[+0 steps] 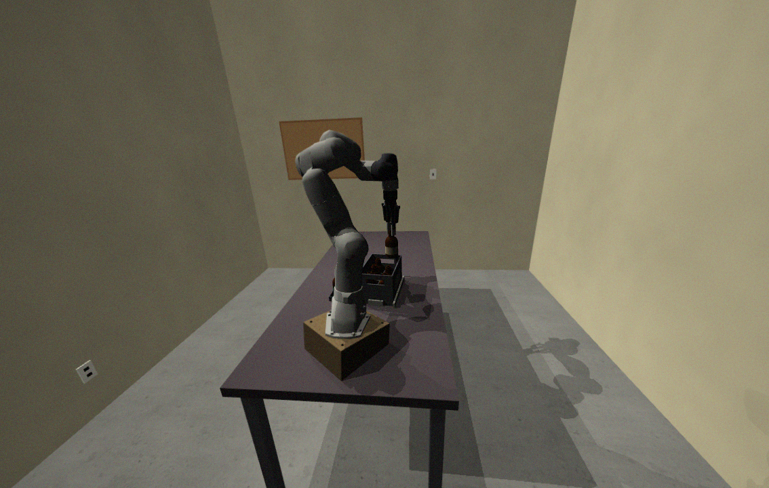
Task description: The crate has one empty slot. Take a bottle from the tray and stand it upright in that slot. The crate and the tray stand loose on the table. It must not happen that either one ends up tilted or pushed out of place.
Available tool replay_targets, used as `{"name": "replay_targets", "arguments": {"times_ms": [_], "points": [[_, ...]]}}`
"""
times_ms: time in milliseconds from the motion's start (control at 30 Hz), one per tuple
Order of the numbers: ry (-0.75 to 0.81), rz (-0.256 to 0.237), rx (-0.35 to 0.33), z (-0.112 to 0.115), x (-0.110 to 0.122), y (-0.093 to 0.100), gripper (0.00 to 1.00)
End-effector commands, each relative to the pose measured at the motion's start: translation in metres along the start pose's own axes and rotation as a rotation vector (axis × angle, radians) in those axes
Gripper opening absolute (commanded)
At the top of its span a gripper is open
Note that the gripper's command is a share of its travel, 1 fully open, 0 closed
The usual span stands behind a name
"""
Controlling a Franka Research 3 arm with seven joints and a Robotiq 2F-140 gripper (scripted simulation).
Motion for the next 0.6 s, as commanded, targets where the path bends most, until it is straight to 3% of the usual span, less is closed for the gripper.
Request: {"name": "replay_targets", "arguments": {"times_ms": [0,567], "points": [[0.004,-0.001,0.009,-0.0030,0.0010,0.0026,0.00],[0.004,-0.001,0.009,-0.0030,0.0010,-0.0002,0.00]]}}
Point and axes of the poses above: the point where the finger pads meet when closed, its own y axis back along the fingers, its own x axis across the jaws, z = x × y, the point moved 8 cm from there along y, back along the fingers, and after that the axes turned 1 degree about -y, right-handed, at the moved point
